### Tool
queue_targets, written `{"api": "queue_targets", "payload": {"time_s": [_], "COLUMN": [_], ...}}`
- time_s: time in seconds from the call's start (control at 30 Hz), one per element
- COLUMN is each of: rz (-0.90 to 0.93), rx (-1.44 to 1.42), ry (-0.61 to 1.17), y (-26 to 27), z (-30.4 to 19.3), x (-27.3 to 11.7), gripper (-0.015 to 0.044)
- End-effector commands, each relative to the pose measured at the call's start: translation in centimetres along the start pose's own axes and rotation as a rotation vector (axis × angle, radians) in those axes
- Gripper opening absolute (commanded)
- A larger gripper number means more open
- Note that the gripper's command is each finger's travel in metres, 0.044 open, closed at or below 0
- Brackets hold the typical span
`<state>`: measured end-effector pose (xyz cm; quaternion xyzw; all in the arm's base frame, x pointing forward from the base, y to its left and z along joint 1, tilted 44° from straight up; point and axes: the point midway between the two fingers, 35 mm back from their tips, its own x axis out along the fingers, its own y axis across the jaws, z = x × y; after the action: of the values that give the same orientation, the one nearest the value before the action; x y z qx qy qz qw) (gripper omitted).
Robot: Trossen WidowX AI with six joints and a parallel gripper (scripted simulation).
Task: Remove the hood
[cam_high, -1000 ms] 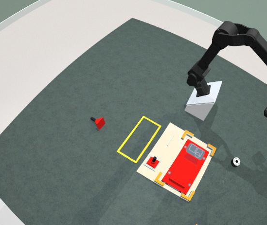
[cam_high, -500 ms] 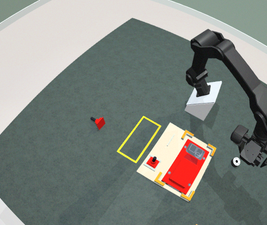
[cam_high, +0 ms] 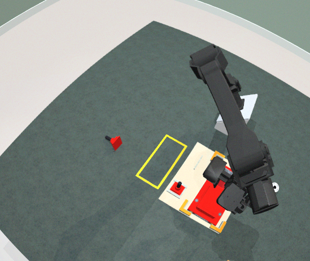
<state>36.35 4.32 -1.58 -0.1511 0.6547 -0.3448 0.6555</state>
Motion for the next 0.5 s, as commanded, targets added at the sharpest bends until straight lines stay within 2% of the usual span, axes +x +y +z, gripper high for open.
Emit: {"api": "queue_targets", "payload": {"time_s": [0.0, 0.47], "rz": [-0.039, -0.039], "rx": [-0.041, -0.041], "ry": [0.003, 0.003], "y": [-1.92, -1.92], "z": [1.19, 1.22], "x": [0.41, 0.94], "gripper": [0.044, 0.044]}}
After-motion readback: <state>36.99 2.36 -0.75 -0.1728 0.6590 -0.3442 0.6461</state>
